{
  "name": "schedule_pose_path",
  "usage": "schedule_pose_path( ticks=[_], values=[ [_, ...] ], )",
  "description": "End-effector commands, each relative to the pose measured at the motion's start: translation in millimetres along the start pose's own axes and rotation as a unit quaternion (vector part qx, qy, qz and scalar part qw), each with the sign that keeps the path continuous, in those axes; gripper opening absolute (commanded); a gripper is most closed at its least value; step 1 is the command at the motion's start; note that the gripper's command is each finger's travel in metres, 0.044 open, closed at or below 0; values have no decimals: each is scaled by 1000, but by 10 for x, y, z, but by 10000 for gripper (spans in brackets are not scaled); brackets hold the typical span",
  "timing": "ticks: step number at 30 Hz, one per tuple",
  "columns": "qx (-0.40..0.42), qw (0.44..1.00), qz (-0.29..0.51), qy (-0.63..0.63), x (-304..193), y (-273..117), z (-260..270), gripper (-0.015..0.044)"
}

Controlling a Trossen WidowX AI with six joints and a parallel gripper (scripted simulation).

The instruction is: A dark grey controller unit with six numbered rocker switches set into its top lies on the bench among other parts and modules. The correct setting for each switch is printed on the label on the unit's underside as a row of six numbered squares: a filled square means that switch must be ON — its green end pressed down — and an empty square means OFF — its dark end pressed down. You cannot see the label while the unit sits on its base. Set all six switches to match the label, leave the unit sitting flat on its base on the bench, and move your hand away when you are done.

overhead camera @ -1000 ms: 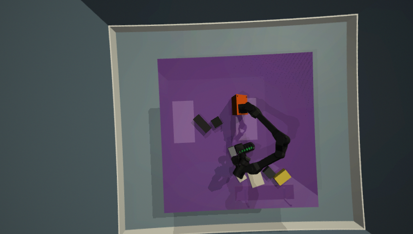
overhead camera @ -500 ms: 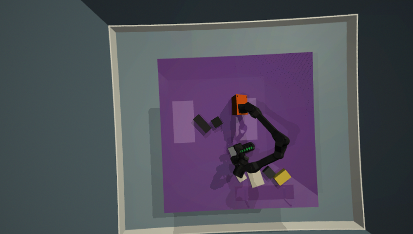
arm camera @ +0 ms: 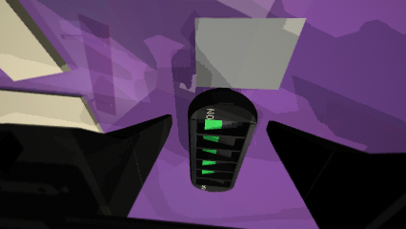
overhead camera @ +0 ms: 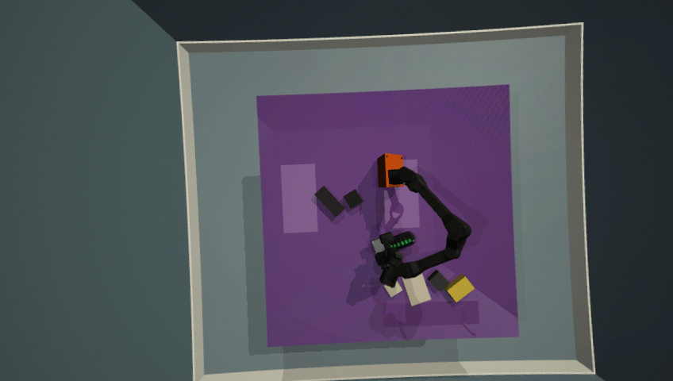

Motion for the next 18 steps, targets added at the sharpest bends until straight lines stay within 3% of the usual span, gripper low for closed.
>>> schedule_pose_path(
  ticks=[1,6,9,18],
  values=[
    [-2,1000,4,6,5,84,-29,440],
    [-2,1000,5,6,11,139,-33,440],
    [-2,1000,5,6,11,139,-33,361],
    [-2,1000,5,6,11,139,-33,325]
  ],
)
Point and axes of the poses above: the point midway between the two fingers, 35 mm back from their tips, its own y axis out along the fingers, its own z axis across the jaws, x = y × z, the point moved 3 cm from there along -y, back along the fingers, and after that the axes turned 7 degrees about -y, right-handed, at the moved point
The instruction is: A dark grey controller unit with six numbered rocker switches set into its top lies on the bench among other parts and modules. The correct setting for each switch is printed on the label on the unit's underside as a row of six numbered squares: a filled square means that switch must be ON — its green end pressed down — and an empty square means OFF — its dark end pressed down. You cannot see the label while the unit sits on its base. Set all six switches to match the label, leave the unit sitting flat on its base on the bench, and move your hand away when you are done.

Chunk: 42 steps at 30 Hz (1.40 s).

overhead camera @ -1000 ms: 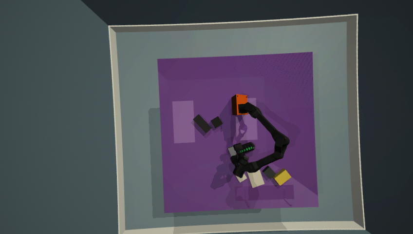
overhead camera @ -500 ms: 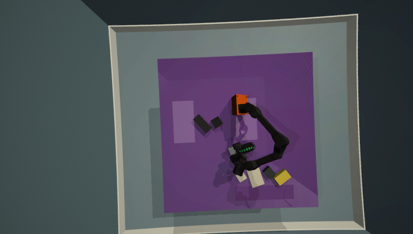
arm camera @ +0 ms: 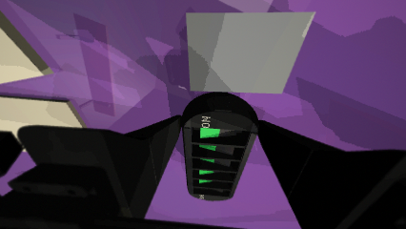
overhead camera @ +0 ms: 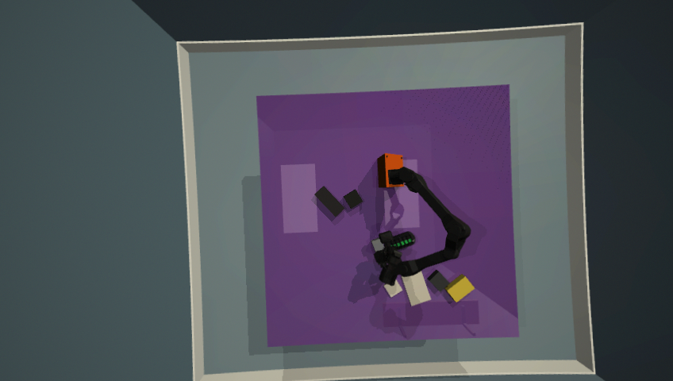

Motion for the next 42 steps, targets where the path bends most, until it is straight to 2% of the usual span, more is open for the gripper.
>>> schedule_pose_path(
  ticks=[1,42],
  values=[
    [1,1000,1,2,-1,8,0,325],
    [-3,1000,-23,2,-174,-214,22,335]
  ],
)
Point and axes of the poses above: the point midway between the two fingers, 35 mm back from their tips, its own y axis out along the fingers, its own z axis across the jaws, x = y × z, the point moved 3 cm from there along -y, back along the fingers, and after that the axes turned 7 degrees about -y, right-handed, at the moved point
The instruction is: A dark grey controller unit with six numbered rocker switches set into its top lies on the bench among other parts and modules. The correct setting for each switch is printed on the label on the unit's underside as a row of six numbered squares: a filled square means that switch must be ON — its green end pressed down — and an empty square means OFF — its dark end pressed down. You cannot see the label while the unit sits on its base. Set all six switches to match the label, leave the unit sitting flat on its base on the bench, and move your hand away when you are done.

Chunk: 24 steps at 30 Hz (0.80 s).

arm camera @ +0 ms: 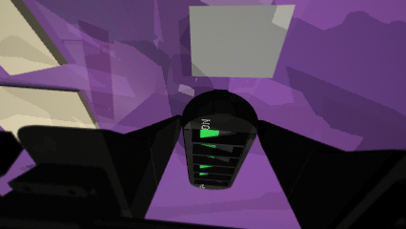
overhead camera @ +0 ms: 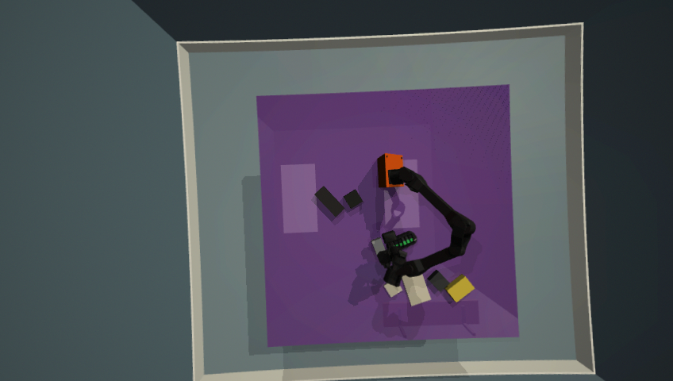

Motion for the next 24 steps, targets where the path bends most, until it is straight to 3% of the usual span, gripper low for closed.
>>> schedule_pose_path(
  ticks=[1,24],
  values=[
    [2,1000,-4,2,-39,-44,8,335],
    [-2,1000,-28,2,-183,-181,26,335]
  ],
)
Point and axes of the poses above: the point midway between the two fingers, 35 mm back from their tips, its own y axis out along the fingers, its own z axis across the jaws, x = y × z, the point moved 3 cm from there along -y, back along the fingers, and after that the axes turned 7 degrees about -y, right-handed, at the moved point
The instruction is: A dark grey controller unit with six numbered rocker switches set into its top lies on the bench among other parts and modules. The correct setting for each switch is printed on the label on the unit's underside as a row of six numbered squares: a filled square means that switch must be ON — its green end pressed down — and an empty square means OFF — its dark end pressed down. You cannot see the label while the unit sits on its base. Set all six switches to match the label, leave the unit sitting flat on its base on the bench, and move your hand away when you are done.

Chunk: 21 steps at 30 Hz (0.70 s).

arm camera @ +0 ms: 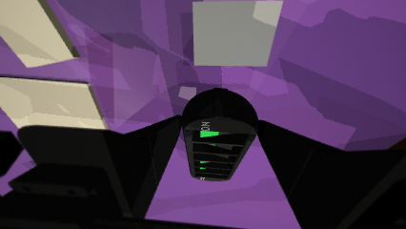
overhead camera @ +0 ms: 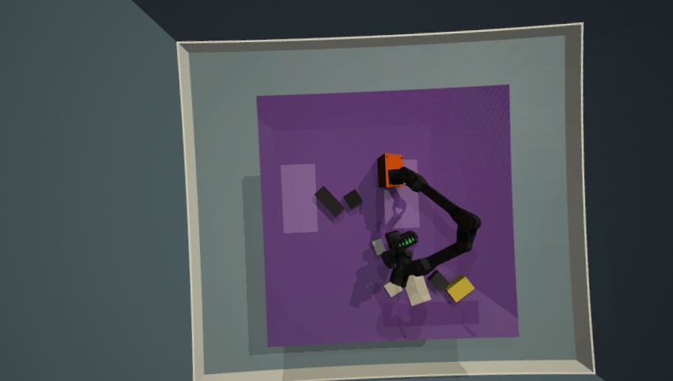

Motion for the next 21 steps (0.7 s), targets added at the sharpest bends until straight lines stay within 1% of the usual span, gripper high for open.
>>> schedule_pose_path(
  ticks=[1,21],
  values=[
    [1,1000,-4,1,-43,-39,10,335],
    [-1,1000,-24,1,-178,-149,27,335]
  ],
)
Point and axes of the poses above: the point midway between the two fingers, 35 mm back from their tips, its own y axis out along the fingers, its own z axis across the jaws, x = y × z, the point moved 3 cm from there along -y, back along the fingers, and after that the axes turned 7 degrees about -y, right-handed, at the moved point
